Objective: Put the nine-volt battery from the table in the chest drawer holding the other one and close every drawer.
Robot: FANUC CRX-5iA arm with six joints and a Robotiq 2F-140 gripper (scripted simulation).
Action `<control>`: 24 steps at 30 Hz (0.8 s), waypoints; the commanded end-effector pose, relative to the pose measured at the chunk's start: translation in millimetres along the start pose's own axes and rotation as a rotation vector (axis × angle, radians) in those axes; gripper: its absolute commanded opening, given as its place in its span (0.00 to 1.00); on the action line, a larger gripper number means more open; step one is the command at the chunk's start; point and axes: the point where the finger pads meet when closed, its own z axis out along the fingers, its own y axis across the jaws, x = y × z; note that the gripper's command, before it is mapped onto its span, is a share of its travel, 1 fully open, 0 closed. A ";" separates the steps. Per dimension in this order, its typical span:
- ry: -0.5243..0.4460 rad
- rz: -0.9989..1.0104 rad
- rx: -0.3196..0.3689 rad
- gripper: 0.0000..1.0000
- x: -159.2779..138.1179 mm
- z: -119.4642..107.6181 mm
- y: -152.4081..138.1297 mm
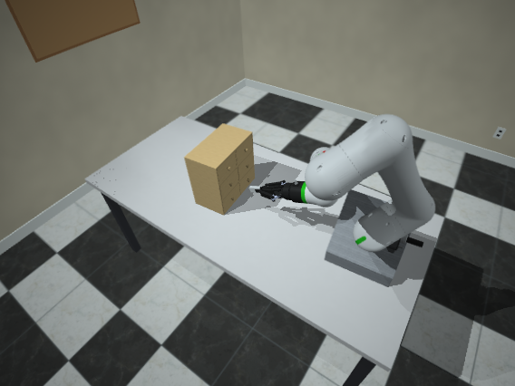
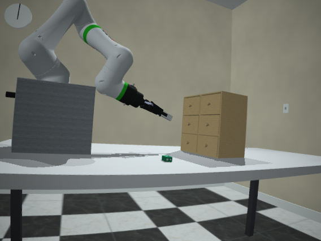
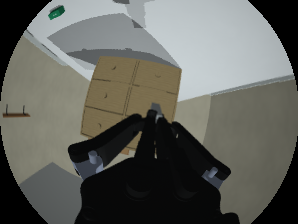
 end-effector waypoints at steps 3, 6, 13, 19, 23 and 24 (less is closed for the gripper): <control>0.018 0.001 0.001 0.00 -0.6 -1.9 -0.5; 0.041 0.001 0.001 0.00 -1.8 -4.5 -0.7; 0.120 0.001 0.001 0.00 -5.4 -12.9 -0.6; 0.196 0.001 0.001 0.00 -8.9 -21.1 -0.7; 0.249 0.001 0.001 0.00 -11.4 -26.8 -0.7; 0.268 0.001 0.002 0.00 -12.4 -28.9 -0.8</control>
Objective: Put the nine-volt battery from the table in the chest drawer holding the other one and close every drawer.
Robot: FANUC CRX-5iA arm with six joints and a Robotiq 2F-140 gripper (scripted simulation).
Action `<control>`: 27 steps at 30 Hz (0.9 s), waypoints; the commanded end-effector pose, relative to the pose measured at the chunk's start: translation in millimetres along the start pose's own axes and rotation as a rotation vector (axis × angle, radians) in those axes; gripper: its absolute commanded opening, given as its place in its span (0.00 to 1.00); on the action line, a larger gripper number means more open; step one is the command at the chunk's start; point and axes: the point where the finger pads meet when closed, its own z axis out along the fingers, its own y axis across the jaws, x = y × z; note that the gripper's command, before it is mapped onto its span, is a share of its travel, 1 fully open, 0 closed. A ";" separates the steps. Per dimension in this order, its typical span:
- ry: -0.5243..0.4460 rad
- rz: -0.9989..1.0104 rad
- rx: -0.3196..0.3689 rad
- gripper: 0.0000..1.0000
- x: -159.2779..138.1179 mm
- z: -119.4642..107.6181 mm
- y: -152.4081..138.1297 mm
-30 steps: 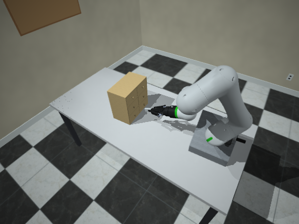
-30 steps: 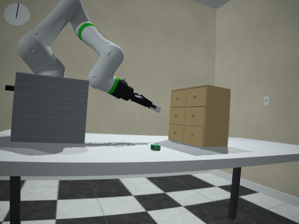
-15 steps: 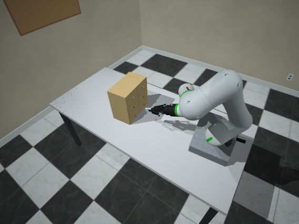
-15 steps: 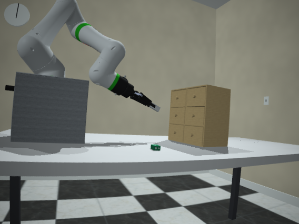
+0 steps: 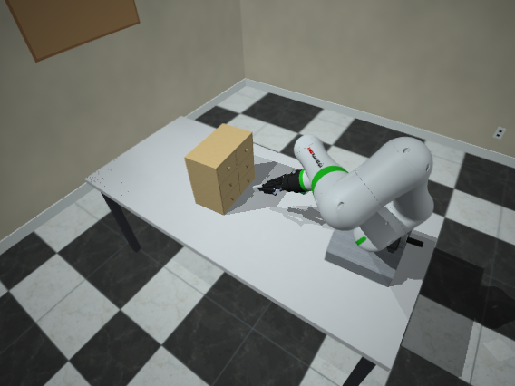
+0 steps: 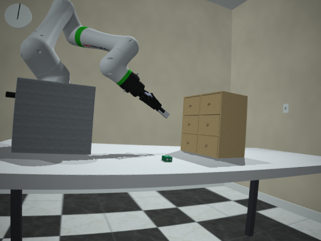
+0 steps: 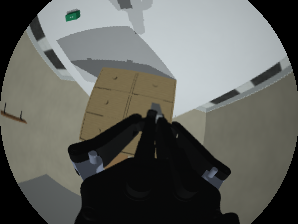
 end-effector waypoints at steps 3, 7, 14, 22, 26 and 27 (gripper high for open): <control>0.117 0.000 0.002 0.00 -4.1 -14.1 -0.6; 0.216 0.000 0.002 0.00 -6.4 -25.4 -0.6; 0.377 0.000 0.002 0.00 -10.0 -43.8 -0.4; 0.690 0.000 0.002 0.00 -17.2 -79.8 -0.4; 0.810 0.001 0.002 0.00 -19.9 -93.5 -0.4; 0.835 0.001 0.002 0.00 -20.5 -96.4 -0.4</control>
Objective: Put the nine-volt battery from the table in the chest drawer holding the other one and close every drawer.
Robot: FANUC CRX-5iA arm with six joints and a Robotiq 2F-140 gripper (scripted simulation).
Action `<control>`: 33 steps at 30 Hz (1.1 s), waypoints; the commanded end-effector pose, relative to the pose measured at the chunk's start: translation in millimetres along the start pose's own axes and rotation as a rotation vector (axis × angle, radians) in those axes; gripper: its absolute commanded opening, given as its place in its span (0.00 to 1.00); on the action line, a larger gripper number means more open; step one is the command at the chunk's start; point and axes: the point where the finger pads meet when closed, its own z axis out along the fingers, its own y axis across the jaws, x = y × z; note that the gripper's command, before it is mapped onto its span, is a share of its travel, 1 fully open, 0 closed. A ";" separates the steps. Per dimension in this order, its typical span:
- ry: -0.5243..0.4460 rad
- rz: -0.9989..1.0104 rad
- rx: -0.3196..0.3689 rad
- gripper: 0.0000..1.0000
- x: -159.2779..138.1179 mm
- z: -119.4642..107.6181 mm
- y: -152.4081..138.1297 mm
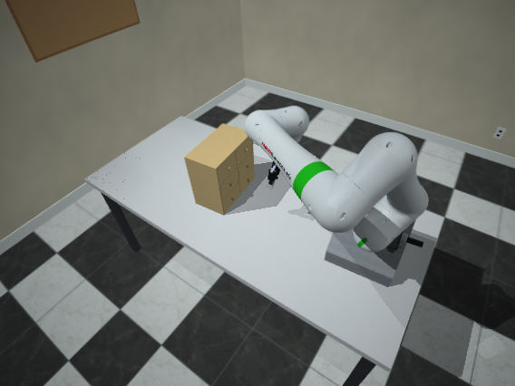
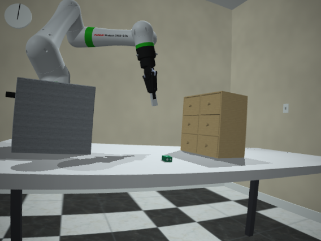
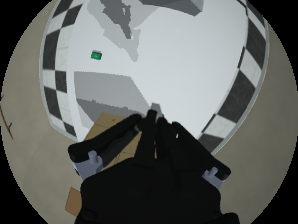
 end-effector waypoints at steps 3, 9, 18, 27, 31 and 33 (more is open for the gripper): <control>0.131 0.002 0.003 0.00 7.8 -14.1 -0.6; 0.227 0.002 0.003 0.00 13.6 -23.9 -0.5; 0.265 0.002 0.003 0.00 15.8 -27.7 -0.5; 0.265 0.002 0.003 0.00 15.8 -27.7 -0.5; 0.265 0.002 0.003 0.00 15.8 -27.8 -0.6; 0.265 0.002 0.003 0.00 15.4 -28.7 -2.1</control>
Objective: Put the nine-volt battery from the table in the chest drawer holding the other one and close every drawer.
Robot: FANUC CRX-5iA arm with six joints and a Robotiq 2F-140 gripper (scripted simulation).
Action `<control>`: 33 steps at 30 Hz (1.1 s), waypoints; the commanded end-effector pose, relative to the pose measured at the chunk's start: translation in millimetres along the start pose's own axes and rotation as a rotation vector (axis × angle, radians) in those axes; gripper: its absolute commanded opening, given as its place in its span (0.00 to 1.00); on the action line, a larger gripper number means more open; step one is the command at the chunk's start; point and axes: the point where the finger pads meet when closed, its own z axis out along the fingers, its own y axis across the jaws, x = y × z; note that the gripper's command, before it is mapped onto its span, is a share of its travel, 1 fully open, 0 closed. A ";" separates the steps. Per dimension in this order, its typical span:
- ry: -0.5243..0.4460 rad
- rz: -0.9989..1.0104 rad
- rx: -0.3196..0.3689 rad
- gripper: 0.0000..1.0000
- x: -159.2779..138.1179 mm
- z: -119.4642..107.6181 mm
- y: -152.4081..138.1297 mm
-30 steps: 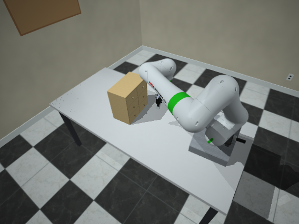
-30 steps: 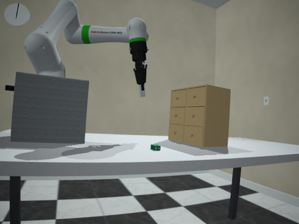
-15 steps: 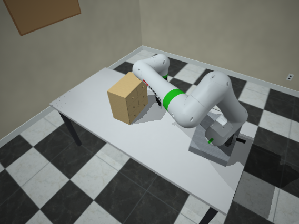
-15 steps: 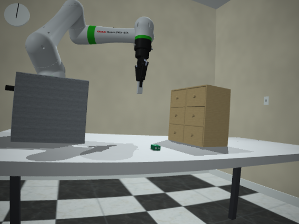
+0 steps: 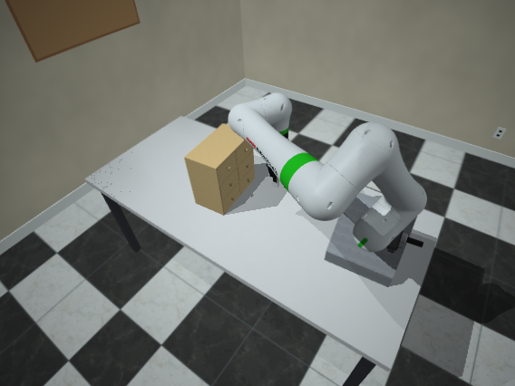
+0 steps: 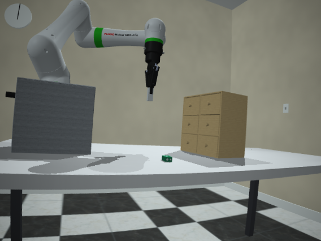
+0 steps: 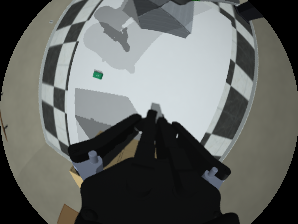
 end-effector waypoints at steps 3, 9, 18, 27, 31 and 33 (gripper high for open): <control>0.000 0.000 0.000 0.00 -0.7 -4.1 -6.2; 0.000 0.000 0.000 0.00 -3.8 -23.6 -36.7; 0.000 0.000 0.000 0.00 -12.3 -77.5 -121.2; 0.000 0.000 0.000 0.00 -15.5 -98.4 -154.0; 0.000 0.000 0.000 0.00 -15.8 -100.0 -156.4; -0.001 0.000 0.000 0.00 -15.8 -100.0 -156.4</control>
